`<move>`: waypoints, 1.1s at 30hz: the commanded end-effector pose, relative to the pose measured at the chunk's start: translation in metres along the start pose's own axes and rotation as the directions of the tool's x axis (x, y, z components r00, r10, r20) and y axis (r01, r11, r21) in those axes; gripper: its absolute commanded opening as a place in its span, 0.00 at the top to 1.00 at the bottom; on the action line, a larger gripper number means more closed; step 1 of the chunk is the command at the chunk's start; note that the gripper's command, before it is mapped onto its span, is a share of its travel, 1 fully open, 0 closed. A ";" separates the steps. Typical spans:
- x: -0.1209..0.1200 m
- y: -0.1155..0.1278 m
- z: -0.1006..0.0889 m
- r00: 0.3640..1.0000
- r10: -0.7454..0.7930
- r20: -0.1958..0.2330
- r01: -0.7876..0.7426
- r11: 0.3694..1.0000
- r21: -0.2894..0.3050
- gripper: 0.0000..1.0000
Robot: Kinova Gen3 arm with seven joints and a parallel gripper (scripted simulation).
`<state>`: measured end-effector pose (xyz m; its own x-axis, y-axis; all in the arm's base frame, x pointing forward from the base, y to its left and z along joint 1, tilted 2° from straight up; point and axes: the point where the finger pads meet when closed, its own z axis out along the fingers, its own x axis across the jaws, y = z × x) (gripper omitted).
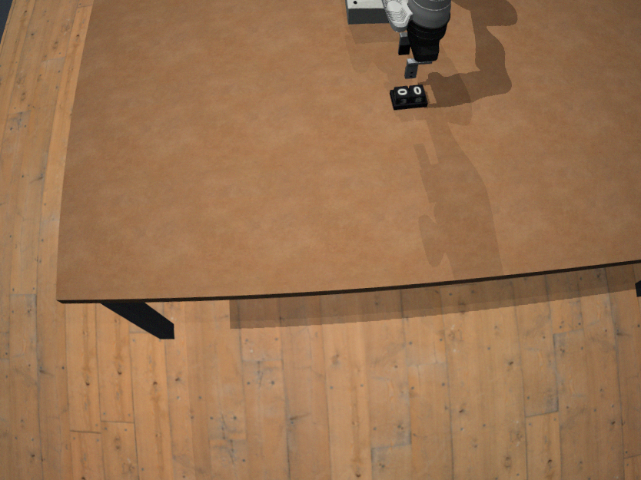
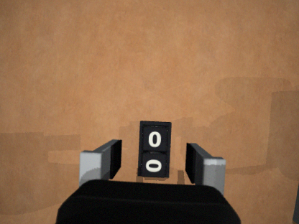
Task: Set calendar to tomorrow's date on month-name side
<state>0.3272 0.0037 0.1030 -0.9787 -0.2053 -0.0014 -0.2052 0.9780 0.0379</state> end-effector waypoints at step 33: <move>0.014 0.001 0.010 0.920 0.391 -0.027 -0.391 0.920 -0.013 0.00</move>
<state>0.3144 0.0011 0.0947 -0.9850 0.1688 0.0354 0.1704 0.9841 0.0494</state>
